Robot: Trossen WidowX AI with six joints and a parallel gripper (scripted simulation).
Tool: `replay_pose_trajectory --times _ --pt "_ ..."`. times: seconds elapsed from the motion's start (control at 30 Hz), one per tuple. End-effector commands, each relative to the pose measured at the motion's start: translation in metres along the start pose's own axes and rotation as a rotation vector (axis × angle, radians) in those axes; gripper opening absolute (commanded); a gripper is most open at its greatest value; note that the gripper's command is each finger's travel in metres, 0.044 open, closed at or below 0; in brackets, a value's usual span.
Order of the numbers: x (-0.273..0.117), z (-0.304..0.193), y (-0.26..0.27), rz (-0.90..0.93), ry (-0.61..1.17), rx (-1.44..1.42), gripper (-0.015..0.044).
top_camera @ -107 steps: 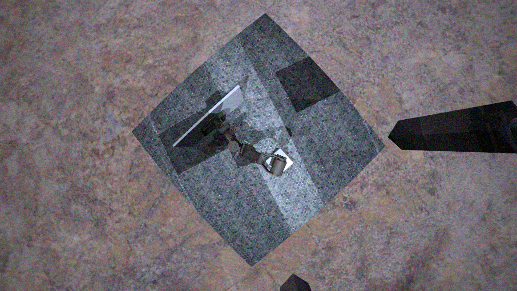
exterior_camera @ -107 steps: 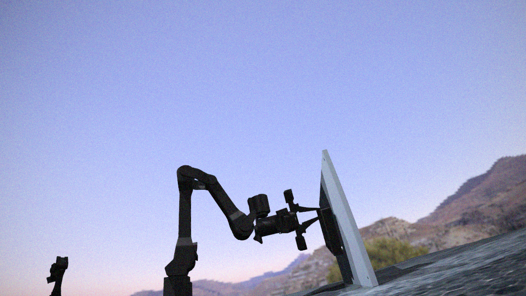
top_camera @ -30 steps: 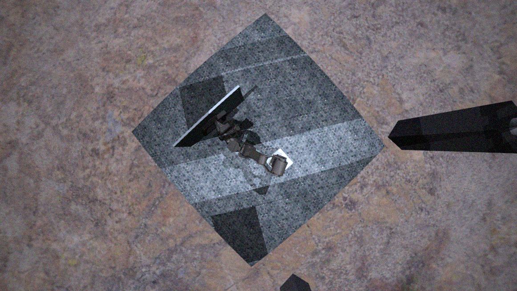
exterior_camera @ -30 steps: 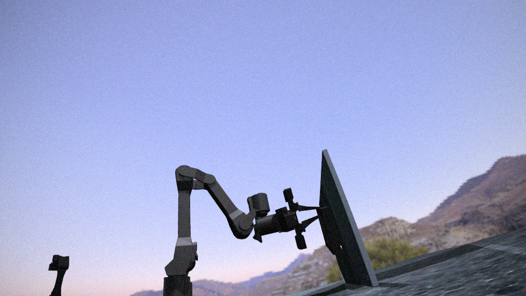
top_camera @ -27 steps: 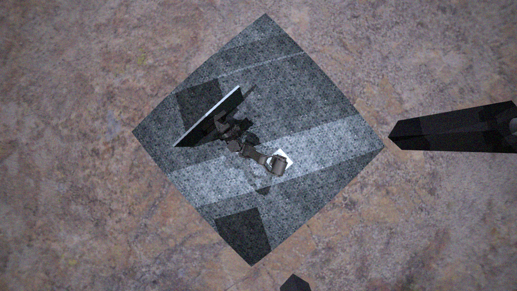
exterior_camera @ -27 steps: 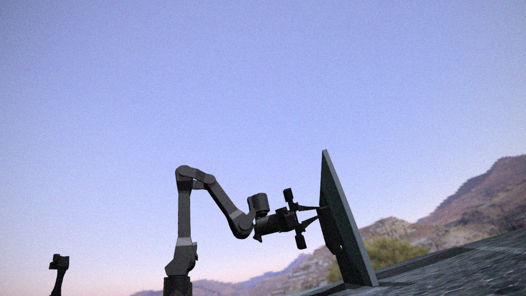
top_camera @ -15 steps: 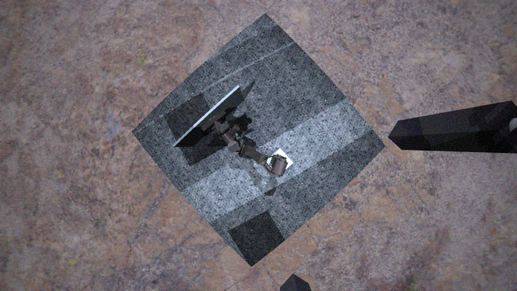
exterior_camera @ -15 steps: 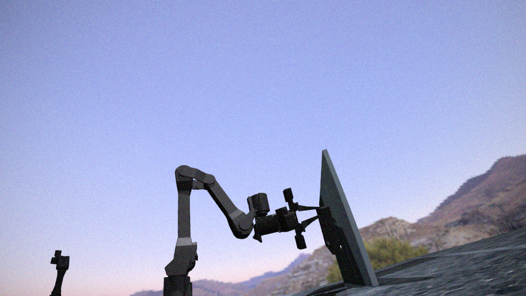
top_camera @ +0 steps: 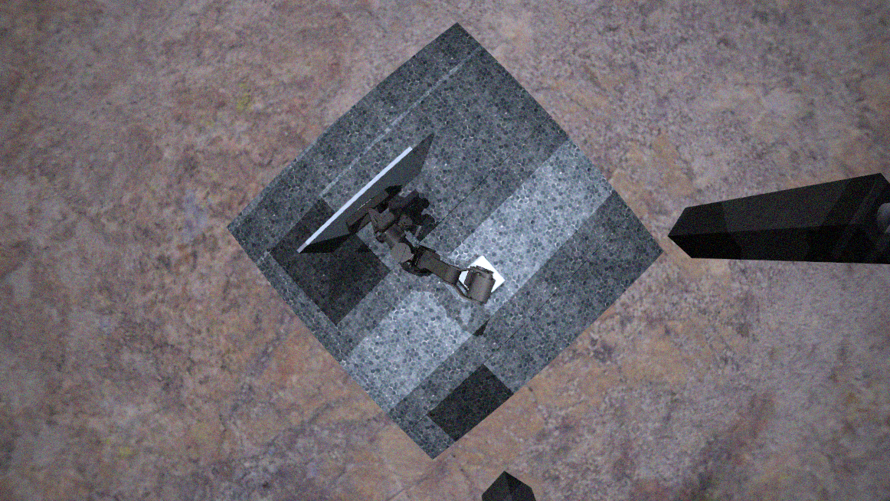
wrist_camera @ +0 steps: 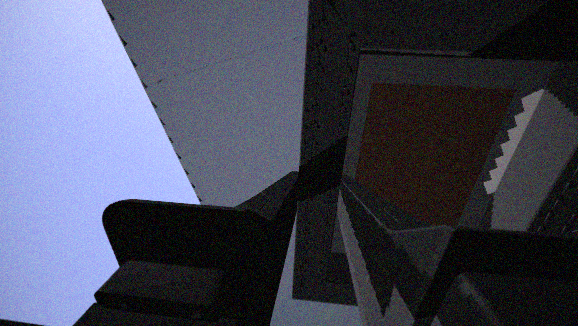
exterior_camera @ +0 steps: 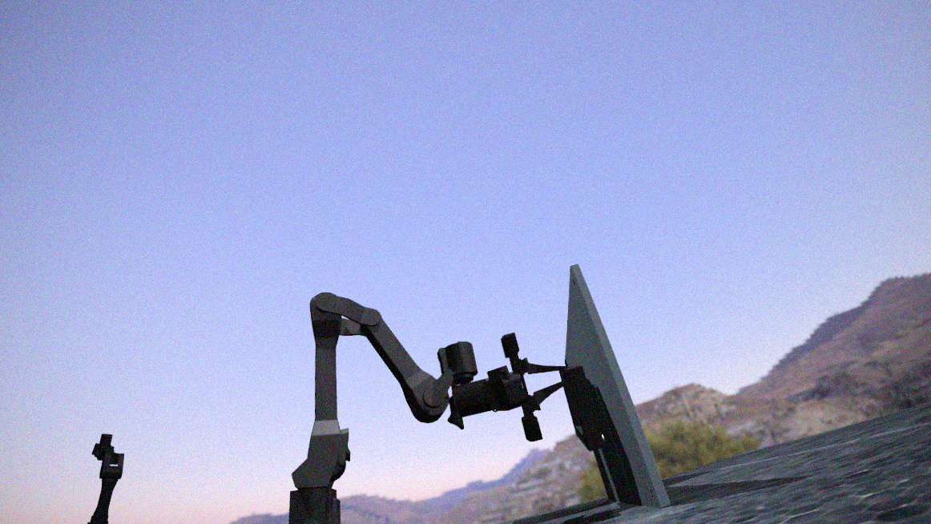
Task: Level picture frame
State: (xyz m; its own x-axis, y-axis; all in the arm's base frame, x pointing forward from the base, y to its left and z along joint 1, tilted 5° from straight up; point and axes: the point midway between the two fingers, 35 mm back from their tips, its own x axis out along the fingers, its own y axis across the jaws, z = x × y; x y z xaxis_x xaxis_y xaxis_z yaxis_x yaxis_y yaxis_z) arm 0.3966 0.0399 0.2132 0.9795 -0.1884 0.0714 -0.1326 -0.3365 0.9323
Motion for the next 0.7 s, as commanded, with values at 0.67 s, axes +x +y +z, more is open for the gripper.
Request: replay_pose_trajectory --times 0.67 --pt "0.0011 -0.005 0.0037 0.012 0.001 0.01 0.0"
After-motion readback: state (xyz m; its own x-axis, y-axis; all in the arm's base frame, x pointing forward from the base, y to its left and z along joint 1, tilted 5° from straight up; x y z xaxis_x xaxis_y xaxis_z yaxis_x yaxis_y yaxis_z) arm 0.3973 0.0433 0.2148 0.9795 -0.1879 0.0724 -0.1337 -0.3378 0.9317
